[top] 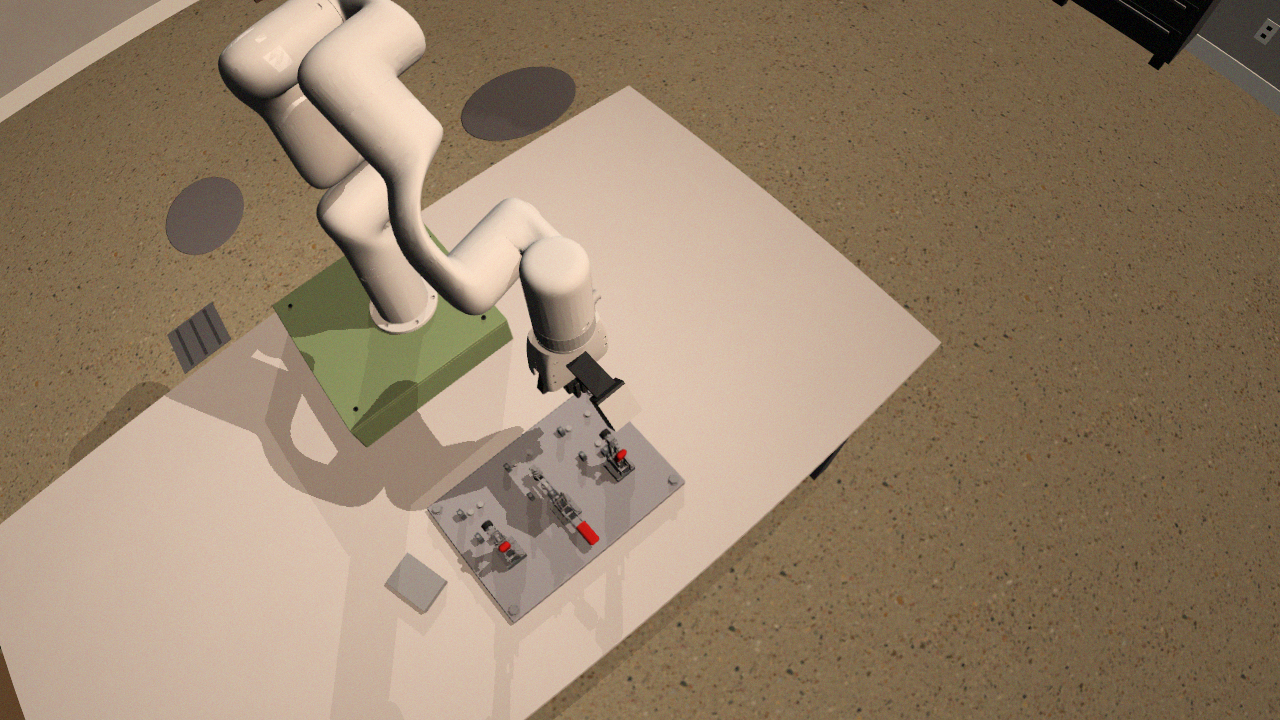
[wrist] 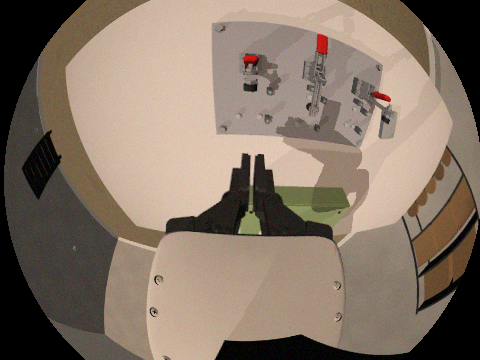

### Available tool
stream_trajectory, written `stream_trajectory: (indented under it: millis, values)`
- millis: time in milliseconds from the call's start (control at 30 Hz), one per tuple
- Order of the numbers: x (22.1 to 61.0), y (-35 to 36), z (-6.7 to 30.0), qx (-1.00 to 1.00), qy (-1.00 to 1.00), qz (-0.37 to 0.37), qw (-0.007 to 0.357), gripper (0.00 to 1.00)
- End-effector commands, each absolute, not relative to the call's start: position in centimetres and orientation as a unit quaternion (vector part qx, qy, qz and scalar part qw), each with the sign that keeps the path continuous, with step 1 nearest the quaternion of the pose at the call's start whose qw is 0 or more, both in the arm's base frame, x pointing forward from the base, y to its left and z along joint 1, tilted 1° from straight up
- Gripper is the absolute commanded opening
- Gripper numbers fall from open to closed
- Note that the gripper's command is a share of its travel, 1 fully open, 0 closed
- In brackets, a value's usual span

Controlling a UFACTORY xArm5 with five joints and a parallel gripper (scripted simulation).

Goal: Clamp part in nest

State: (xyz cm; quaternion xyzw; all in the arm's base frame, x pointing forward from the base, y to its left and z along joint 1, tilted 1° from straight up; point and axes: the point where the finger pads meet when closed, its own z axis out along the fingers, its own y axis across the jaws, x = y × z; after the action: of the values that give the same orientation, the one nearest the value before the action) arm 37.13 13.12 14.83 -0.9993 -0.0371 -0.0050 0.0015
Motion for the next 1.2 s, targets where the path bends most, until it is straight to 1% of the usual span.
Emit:
stream_trajectory:
  millis: [0, 700, 733, 1167]
  values:
    - [37.24, 13.16, 14.96, -0.999, -0.037, -0.007, 0.002, 0.00]
    - [37.24, 13.16, 14.96, -0.999, -0.037, -0.007, 0.002, 0.00]
    - [37.24, 13.16, 14.96, -0.999, -0.037, -0.007, 0.002, 0.47]
    - [37.24, 13.16, 14.96, -0.999, -0.037, -0.007, 0.002, 0.47]
